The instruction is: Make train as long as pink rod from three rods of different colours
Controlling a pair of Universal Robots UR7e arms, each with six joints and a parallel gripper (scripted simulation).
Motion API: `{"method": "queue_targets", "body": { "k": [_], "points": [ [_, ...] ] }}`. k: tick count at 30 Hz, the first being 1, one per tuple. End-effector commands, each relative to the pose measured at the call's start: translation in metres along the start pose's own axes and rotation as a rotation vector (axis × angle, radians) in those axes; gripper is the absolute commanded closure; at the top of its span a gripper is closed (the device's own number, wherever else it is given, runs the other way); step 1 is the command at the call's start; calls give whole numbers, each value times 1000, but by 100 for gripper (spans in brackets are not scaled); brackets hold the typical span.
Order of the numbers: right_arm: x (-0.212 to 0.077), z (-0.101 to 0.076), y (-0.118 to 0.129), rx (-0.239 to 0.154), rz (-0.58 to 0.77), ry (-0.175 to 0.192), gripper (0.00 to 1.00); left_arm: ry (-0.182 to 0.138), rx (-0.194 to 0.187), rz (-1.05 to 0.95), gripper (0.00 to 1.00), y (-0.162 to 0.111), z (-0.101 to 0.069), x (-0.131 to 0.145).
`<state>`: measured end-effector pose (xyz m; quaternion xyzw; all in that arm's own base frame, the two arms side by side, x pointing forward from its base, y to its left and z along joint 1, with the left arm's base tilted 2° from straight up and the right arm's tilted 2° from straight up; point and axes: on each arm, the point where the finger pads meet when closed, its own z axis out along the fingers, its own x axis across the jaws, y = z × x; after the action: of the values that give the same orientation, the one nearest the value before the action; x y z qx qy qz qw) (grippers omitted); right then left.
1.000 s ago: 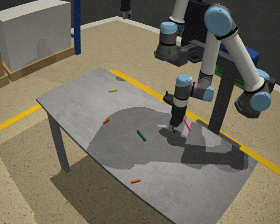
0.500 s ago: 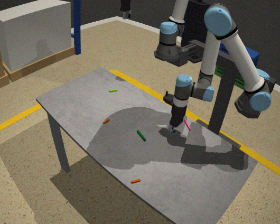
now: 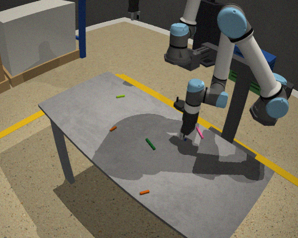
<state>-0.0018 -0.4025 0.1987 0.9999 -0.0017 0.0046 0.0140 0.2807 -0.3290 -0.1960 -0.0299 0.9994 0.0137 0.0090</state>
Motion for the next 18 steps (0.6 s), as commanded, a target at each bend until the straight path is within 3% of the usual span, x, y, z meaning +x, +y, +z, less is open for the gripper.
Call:
{"method": "queue_targets", "body": {
  "k": [1, 18],
  "points": [
    [0, -1, 1, -2, 0, 1, 0, -1, 2, 0, 76, -1, -1, 0],
    [0, -1, 1, -2, 0, 1, 0, -1, 2, 0, 76, 1, -1, 0]
  ]
}}
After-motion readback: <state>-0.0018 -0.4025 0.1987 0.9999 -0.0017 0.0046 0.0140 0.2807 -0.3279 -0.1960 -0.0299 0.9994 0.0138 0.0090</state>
